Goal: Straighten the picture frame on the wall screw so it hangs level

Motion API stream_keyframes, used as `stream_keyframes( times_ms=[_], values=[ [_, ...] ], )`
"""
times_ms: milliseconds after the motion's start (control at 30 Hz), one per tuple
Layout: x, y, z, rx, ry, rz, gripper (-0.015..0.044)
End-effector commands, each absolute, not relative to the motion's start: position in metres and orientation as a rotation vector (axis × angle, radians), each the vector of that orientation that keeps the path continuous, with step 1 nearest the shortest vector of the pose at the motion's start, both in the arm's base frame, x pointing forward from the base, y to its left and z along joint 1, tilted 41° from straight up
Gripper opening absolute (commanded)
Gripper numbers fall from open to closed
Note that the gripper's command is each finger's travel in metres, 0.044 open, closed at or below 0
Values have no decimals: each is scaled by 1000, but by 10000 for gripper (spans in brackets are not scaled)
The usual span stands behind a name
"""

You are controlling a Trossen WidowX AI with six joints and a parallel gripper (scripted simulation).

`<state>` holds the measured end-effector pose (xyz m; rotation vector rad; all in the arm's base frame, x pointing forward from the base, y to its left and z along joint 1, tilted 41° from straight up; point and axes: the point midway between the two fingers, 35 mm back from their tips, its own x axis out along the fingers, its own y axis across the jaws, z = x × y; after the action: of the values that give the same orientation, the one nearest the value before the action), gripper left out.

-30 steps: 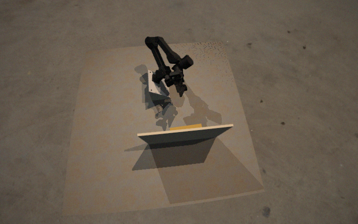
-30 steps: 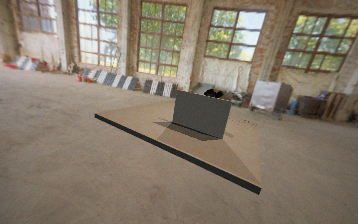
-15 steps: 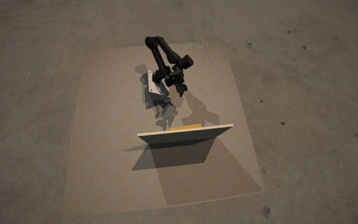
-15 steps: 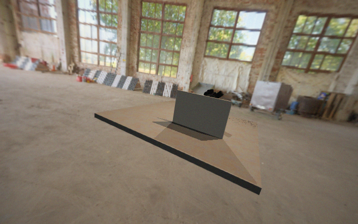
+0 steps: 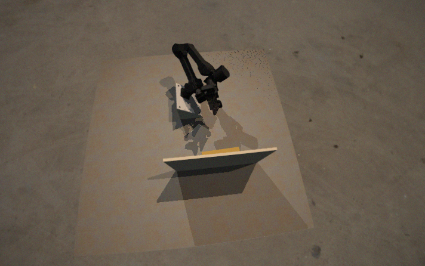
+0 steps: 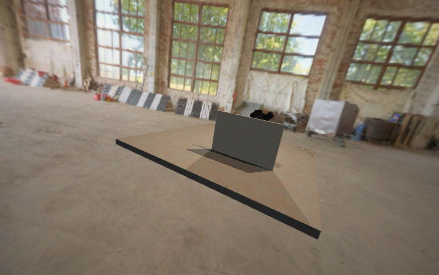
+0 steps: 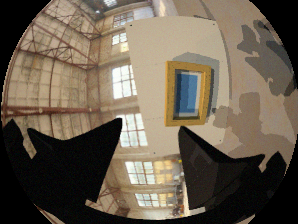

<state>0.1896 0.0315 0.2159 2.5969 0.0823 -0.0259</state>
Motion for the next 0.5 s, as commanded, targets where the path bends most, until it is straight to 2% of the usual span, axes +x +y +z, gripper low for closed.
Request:
stream_keyframes(
  times_ms=[0, 467],
  values=[
    [189, 32, 217, 2594, 85, -21, 260],
    [193, 34, 216, 2590, 86, -22, 260]
  ],
)
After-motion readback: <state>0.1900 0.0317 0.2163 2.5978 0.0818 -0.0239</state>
